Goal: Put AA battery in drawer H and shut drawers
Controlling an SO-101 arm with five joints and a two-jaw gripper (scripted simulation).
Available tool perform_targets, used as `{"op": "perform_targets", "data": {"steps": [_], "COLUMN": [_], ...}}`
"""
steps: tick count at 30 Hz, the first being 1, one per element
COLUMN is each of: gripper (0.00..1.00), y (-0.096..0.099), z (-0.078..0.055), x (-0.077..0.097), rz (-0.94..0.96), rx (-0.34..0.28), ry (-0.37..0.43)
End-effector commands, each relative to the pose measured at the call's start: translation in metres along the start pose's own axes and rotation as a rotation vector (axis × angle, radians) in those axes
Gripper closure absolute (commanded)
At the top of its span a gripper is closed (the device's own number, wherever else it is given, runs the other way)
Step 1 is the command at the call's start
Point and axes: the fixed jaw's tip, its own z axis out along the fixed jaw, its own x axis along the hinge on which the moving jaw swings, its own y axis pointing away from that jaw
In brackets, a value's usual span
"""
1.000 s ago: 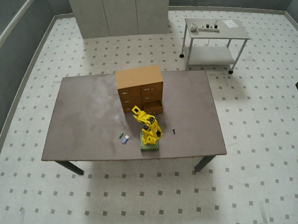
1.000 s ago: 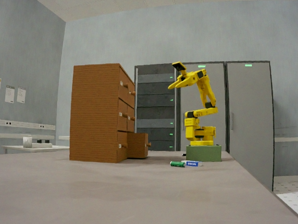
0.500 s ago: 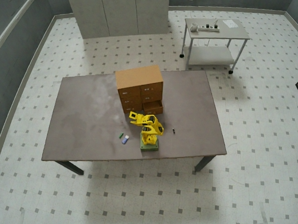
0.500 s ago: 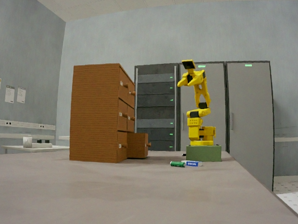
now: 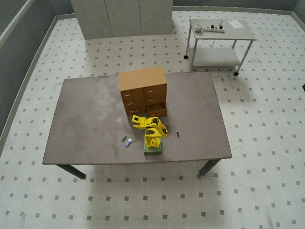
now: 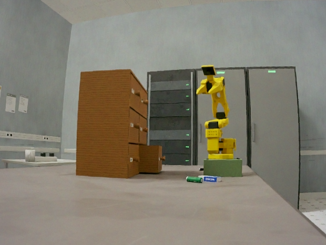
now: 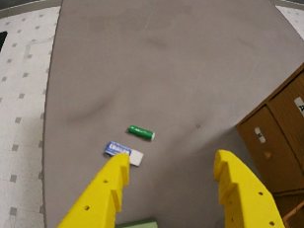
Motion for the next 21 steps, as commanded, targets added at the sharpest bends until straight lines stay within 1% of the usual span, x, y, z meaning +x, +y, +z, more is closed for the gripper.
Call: {"op": "perform_targets", "data": {"steps": [1,12,16,21], "gripper": [0.79,0.79,0.79,0.79], "y": [0.001,0.001,0.001,0.0], "z": [0.0,0.0,0.019,0.045], "x": [-0.001,-0.001,-0.004,-0.003], "rz": [0.006,0.006,-0.116,-0.268], "rx": [-0.006,-0.006,-0.016,-0.047], "ry": [-0.001,-0.001,0.104,0.234]}}
